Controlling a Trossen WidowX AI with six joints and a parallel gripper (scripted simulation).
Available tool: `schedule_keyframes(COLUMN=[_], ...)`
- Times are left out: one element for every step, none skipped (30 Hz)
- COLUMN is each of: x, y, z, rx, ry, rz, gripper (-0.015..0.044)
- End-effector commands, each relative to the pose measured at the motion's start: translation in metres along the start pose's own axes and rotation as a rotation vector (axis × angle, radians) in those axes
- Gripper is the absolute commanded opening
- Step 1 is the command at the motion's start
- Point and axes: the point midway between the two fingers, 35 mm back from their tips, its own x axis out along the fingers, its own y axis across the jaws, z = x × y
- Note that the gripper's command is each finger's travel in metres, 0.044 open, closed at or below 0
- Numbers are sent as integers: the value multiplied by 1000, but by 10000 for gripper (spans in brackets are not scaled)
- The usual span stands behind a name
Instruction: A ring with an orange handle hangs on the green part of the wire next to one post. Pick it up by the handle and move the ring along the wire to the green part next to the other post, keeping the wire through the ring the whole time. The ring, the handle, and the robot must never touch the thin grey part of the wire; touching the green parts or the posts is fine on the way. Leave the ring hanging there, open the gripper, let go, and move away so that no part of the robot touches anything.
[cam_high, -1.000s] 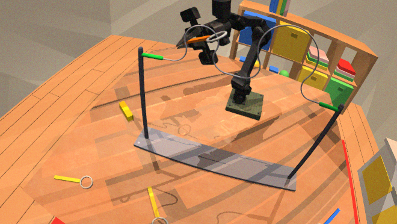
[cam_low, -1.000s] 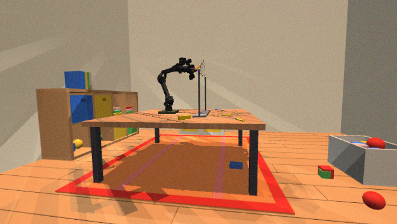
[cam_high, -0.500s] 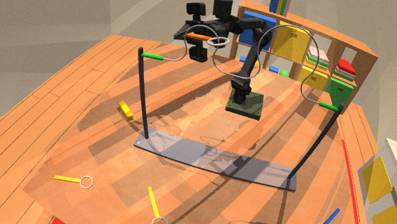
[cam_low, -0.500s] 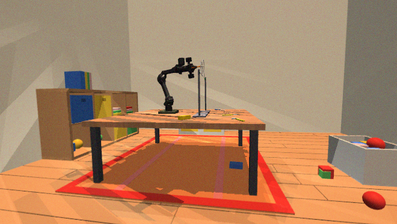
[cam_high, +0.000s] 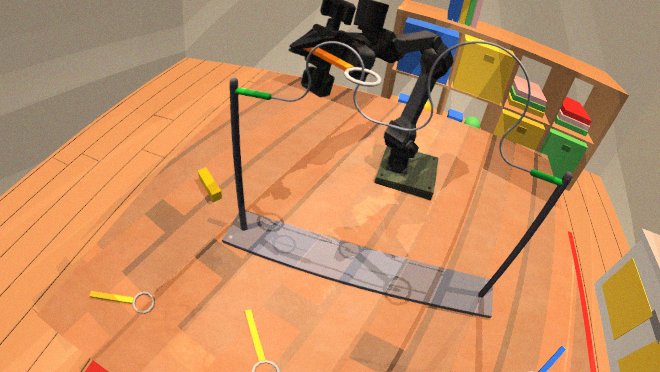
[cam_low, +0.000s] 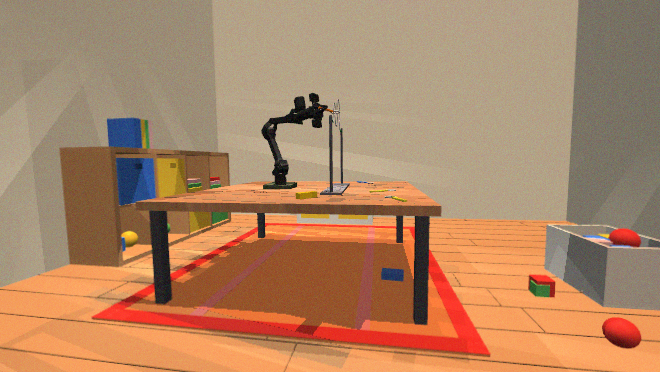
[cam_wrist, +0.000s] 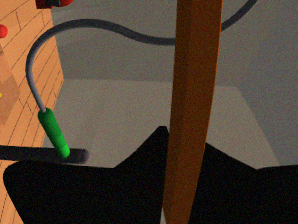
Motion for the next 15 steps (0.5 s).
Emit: schedule_keyframes(x=[0, 1, 1, 1, 1, 1, 1, 1, 1, 1, 1, 1, 1, 1, 1], y=[-2, -2, -2, -3, -2, -2, -1, -1, 0, 1, 2, 4, 5, 7, 8], z=[0, 0, -1, -1, -1, -1, -1, -1, -2, -2, -2, -3, -3, -3, -3], rx=[-75, -84, -93, -101, -106, -110, -113, -116, -118, -117, -114, -111, -107, -103, -96], ry=[-10, -11, -12, -13, -13, -14, -14, -14, -15, -14, -14, -13, -13, -12, -11], rz=[-39, -45, -50, -55, -58, -60, -61, -63, -65, -64, -62, -60, -58, -56, -52], gripper=[-150, -150, -150, -150, -150, -150, -150, -150, -150, -150, -150, -150, -150, -150, -150])
